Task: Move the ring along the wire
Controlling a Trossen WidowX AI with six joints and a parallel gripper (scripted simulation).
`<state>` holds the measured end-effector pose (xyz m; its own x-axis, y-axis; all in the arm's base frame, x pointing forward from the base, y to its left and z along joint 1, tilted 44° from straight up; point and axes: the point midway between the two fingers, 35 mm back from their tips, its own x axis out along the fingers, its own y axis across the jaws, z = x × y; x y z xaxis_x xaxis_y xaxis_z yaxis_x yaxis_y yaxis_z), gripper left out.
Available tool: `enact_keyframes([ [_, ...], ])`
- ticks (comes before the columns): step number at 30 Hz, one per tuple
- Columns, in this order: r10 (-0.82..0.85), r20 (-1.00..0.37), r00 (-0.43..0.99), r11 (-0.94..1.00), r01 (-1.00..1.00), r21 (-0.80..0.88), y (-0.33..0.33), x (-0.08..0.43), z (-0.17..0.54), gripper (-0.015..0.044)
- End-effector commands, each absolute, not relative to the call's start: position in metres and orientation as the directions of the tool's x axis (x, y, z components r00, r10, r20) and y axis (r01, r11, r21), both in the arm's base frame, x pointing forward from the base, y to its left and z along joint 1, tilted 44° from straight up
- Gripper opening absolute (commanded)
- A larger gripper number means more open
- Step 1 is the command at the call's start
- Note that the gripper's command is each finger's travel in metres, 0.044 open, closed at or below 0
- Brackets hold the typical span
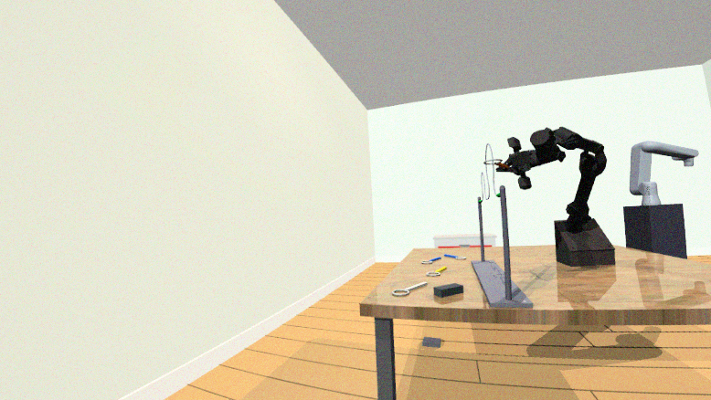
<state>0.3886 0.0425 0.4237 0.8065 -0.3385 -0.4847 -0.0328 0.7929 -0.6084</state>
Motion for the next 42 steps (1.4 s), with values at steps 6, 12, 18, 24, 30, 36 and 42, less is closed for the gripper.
enact_keyframes([
  [6, -0.288, -0.505, 0.814, 0.857, -0.017, -0.516, 0.044, 0.389, 0.424, -0.0150],
  [12, -0.257, -0.516, 0.817, 0.887, -0.012, -0.461, 0.046, 0.389, 0.422, -0.0150],
  [18, -0.231, -0.523, 0.820, 0.911, -0.007, -0.413, 0.048, 0.389, 0.421, -0.0150],
  [24, -0.202, -0.530, 0.824, 0.933, -0.003, -0.360, 0.050, 0.390, 0.420, -0.0150],
  [30, -0.174, -0.534, 0.827, 0.952, 0.001, -0.308, 0.051, 0.390, 0.419, -0.0150],
  [36, -0.144, -0.537, 0.831, 0.968, 0.005, -0.251, 0.053, 0.390, 0.419, -0.0150],
  [42, -0.113, -0.539, 0.835, 0.981, 0.009, -0.193, 0.056, 0.390, 0.418, -0.0150],
])
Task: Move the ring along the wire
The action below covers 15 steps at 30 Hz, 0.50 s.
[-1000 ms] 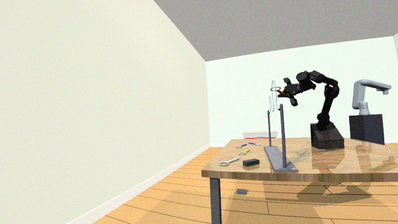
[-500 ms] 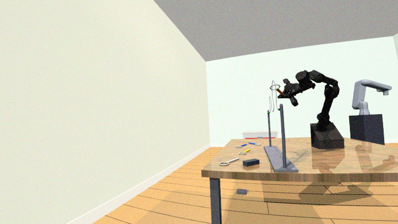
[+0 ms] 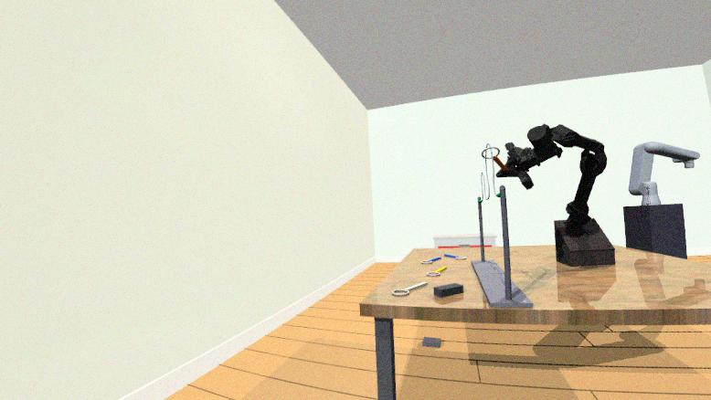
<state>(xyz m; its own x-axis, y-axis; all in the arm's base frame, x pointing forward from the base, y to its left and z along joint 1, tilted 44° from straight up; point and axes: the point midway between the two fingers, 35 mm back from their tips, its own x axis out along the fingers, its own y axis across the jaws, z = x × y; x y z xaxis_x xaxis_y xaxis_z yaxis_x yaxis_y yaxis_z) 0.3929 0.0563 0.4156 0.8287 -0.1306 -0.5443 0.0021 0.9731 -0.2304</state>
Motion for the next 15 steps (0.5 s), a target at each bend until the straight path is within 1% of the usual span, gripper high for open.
enact_keyframes([
  [1, -0.108, -0.539, 0.835, 0.983, 0.009, -0.183, 0.0559, 0.3905, 0.4179, -0.0150],
  [15, -0.038, -0.534, 0.845, 0.999, 0.016, -0.045, 0.0607, 0.3913, 0.4168, -0.0150],
])
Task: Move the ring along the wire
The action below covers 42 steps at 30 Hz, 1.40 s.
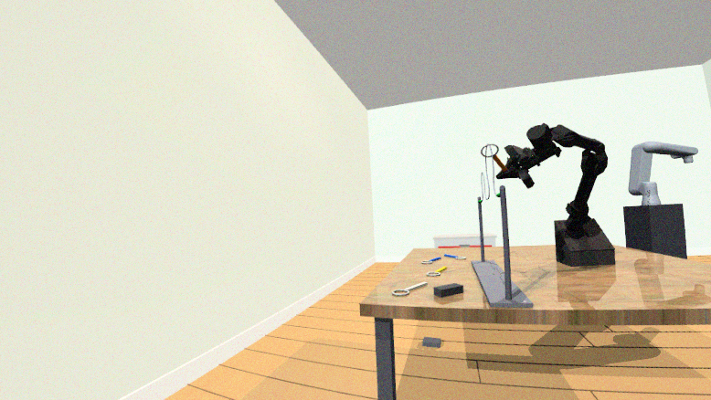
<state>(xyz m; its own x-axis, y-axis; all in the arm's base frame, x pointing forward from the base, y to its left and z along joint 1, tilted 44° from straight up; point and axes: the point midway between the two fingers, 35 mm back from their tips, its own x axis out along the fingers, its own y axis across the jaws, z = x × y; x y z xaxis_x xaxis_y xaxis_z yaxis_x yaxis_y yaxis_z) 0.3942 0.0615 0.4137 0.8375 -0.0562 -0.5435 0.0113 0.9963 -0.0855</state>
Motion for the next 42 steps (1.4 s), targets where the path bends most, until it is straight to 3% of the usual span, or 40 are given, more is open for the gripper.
enact_keyframes([
  [1, -0.033, -0.533, 0.845, 0.999, 0.017, -0.035, 0.061, 0.391, 0.417, -0.0150],
  [42, 0.190, -0.438, 0.879, 0.900, 0.022, 0.435, 0.078, 0.394, 0.419, -0.0150],
])
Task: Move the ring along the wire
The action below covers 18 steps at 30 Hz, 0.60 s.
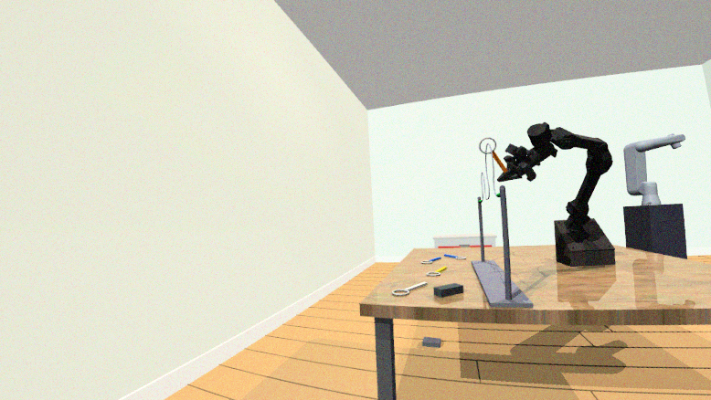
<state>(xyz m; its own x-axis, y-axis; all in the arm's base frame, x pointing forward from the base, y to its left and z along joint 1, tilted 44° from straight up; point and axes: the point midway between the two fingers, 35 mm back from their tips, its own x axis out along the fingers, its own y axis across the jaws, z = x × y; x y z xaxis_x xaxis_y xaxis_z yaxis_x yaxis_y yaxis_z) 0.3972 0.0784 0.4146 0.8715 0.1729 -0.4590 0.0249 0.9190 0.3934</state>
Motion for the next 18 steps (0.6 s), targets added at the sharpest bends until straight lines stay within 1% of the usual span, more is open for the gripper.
enact_keyframes([
  [1, 0.195, -0.434, 0.879, 0.895, 0.022, 0.446, 0.0785, 0.3942, 0.4187, -0.0150],
  [18, 0.271, -0.360, 0.893, 0.782, 0.014, 0.623, 0.0850, 0.3953, 0.4221, -0.0150],
])
